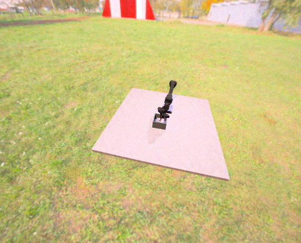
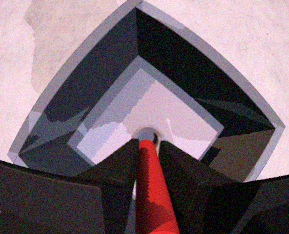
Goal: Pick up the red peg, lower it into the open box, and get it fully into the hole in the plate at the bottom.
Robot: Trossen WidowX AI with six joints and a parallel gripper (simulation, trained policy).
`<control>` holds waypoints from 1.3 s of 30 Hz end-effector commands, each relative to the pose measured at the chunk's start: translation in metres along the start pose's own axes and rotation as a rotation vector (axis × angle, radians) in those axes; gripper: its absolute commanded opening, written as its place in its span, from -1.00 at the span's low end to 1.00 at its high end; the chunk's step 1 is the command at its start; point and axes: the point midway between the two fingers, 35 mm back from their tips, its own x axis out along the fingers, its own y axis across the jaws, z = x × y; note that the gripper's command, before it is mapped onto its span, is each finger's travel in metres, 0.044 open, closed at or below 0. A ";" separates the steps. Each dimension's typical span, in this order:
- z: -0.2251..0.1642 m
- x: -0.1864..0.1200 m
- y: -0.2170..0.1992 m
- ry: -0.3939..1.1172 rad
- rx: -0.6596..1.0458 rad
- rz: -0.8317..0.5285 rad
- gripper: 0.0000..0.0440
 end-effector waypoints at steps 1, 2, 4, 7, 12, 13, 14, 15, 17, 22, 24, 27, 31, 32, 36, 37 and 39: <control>0.001 0.012 0.000 0.020 -0.008 -0.011 -0.97; 0.000 0.015 0.000 0.024 -0.012 -0.015 -0.93; 0.000 0.020 -0.001 0.032 -0.022 -0.024 -0.77; 0.001 0.026 -0.002 0.040 -0.039 -0.035 -0.43; 0.007 0.031 -0.001 0.048 -0.069 -0.058 -0.25; 0.010 0.031 0.001 0.043 -0.072 -0.057 -0.20; 0.014 0.031 0.003 0.039 -0.075 -0.056 -0.12; 0.017 0.032 0.004 0.035 -0.079 -0.055 -0.03; 0.023 0.033 0.008 0.028 -0.086 -0.052 0.18; 0.039 0.034 0.014 0.008 -0.101 -0.049 0.74; 0.046 0.034 0.017 -0.002 -0.105 -0.048 0.96; 0.057 0.032 0.023 -0.032 -0.102 -0.030 1.00; 0.071 0.028 0.027 -0.069 -0.097 -0.017 1.00; 0.075 0.027 0.028 -0.078 -0.095 -0.014 1.00; 0.089 0.023 0.032 -0.117 -0.089 -0.004 1.00; 0.093 0.022 0.033 -0.128 -0.087 0.000 1.00; 0.095 0.022 0.034 -0.132 -0.087 0.001 1.00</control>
